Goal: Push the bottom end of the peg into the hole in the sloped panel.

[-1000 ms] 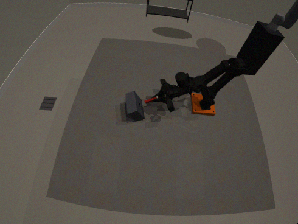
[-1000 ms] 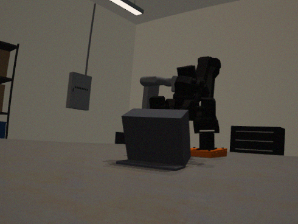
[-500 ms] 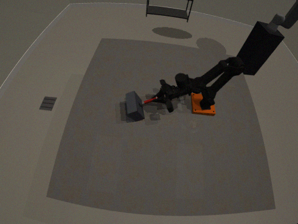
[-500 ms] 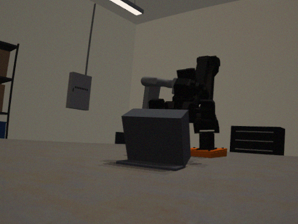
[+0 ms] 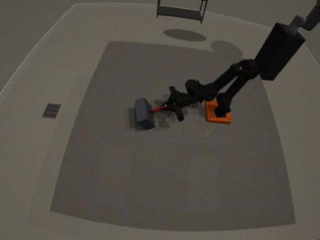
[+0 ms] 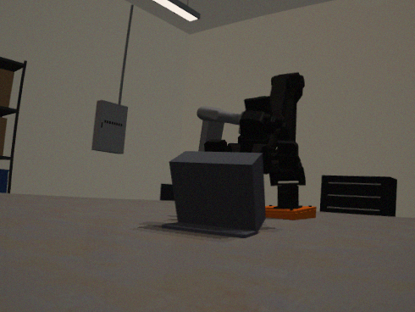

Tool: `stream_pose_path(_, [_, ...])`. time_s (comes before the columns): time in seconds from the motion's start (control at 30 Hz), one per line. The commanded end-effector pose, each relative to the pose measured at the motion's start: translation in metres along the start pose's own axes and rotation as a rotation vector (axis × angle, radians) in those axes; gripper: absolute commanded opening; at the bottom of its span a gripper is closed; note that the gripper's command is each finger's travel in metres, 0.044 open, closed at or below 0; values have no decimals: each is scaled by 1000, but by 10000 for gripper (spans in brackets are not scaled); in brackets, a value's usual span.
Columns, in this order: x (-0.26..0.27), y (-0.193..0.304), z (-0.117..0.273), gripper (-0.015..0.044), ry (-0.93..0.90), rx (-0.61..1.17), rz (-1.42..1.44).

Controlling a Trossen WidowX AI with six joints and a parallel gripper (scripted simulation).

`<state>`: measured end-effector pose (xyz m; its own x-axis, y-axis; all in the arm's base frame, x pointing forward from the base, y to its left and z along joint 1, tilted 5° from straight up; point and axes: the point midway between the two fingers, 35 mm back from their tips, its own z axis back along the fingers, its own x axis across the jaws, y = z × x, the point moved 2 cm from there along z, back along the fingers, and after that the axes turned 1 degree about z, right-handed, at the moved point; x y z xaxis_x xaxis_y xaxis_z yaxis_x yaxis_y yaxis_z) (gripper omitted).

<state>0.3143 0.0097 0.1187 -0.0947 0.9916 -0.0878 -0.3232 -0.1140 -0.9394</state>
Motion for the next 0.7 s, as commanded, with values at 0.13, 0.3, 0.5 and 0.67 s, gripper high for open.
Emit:
stream_pose_path(0.13, [1,2,-11,0,-2,4,-5])
stream_pose_path(0.3, [0,1,-6,0,-2,-1,0])
stream_pose_path(0.5, [0,1,-6,0,-2,-1,0])
stream_pose_path(0.67, [0,1,-6,0,-2,-1,0])
